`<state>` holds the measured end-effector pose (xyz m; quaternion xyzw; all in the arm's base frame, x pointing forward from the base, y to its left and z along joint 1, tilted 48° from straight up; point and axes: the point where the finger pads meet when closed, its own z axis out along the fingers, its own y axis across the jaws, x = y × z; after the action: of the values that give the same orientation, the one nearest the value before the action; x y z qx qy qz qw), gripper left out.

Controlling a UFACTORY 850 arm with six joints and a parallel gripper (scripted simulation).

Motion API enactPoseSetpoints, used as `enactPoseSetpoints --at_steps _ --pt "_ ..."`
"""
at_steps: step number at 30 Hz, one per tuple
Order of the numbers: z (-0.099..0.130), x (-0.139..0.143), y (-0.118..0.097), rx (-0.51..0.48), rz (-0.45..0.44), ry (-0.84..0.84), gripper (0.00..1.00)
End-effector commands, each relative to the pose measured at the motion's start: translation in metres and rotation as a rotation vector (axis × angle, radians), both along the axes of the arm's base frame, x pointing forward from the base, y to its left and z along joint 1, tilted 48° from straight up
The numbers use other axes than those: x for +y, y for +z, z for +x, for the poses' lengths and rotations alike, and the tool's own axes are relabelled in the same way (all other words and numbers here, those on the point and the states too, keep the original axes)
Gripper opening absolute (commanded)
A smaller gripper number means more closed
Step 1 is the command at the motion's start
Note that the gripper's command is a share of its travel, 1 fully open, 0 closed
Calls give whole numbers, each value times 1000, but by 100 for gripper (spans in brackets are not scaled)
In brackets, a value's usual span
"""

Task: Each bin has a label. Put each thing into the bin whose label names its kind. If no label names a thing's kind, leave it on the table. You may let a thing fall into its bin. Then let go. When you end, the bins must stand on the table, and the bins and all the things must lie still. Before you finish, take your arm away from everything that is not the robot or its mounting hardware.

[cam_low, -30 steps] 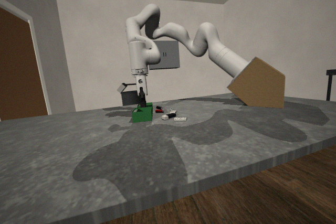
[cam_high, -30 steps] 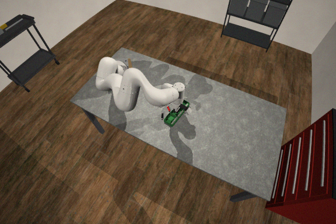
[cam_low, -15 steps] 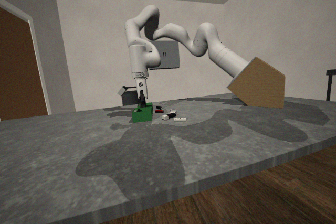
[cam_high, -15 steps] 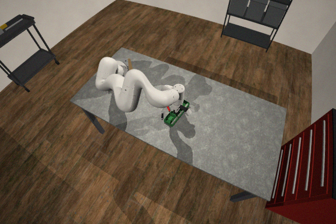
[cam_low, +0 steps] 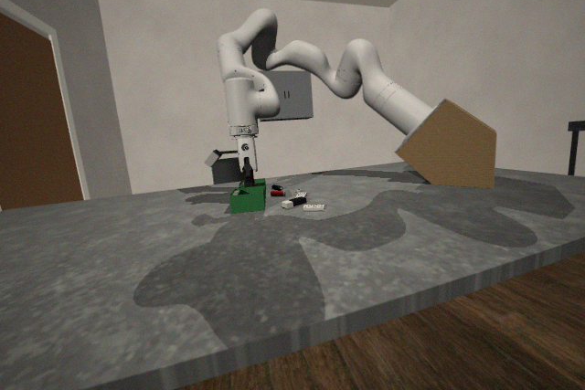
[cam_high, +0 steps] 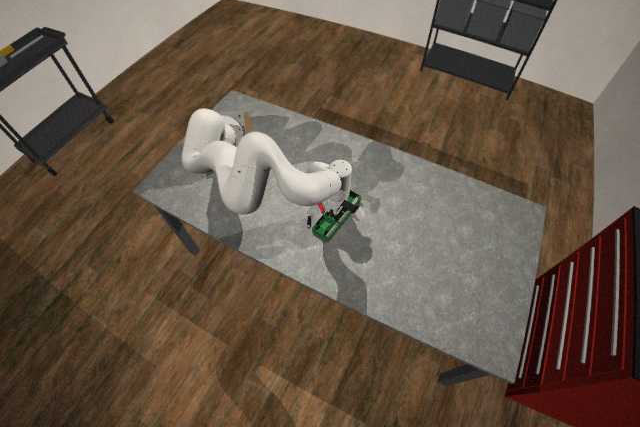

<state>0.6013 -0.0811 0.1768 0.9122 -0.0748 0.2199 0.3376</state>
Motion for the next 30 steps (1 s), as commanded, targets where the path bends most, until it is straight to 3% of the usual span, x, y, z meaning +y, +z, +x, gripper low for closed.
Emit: enactPoseSetpoints --at_steps 1,30 --pt "0 0 1 -1 0 1 7" --pt "-3 7 8 -1 0 1 7"
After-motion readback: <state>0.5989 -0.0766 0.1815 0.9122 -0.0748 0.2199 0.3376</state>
